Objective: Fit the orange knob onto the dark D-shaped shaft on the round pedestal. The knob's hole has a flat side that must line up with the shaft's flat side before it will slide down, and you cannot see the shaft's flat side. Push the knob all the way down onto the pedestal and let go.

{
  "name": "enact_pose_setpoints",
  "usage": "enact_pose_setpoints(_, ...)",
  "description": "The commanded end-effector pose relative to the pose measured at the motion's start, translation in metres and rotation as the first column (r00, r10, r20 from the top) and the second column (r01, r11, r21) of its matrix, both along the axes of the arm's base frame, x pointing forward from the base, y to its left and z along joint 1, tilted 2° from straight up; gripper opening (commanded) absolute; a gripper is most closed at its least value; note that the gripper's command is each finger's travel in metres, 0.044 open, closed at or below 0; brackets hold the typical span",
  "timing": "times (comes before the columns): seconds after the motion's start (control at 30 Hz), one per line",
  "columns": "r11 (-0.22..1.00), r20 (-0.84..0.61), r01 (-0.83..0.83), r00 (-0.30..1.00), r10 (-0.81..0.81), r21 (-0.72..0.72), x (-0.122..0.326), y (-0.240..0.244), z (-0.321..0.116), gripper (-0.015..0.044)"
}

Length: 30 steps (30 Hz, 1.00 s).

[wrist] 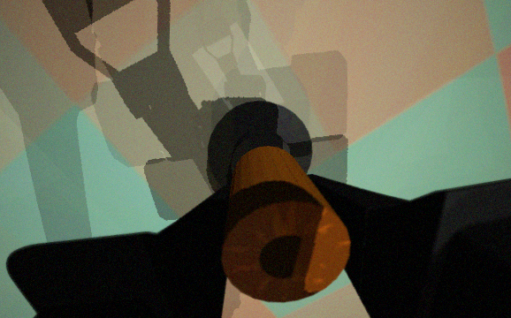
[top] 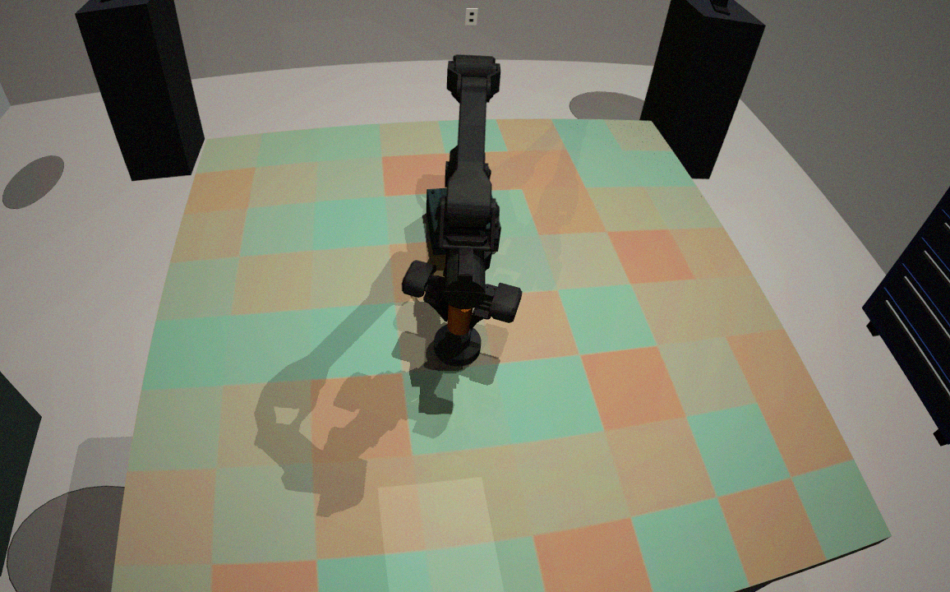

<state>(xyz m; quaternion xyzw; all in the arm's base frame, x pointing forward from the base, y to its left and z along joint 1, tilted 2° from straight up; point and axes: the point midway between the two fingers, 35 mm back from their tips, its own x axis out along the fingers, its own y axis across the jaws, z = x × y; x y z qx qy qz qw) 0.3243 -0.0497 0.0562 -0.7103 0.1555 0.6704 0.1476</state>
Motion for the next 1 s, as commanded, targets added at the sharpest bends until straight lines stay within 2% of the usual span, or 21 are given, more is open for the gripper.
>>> enact_pose_setpoints(0.0,1.0,0.0,-0.011,1.0,0.011,0.0,-0.001,0.0005,-0.001,0.0)
enact_pose_setpoints(0.83,1.0,0.0,-0.023,1.0,0.023,0.0,0.0002,0.0,-0.0048,0.0)
enact_pose_setpoints(0.97,1.0,0.001,0.02,1.0,-0.02,0.002,0.0002,0.0,-0.0051,0.0)
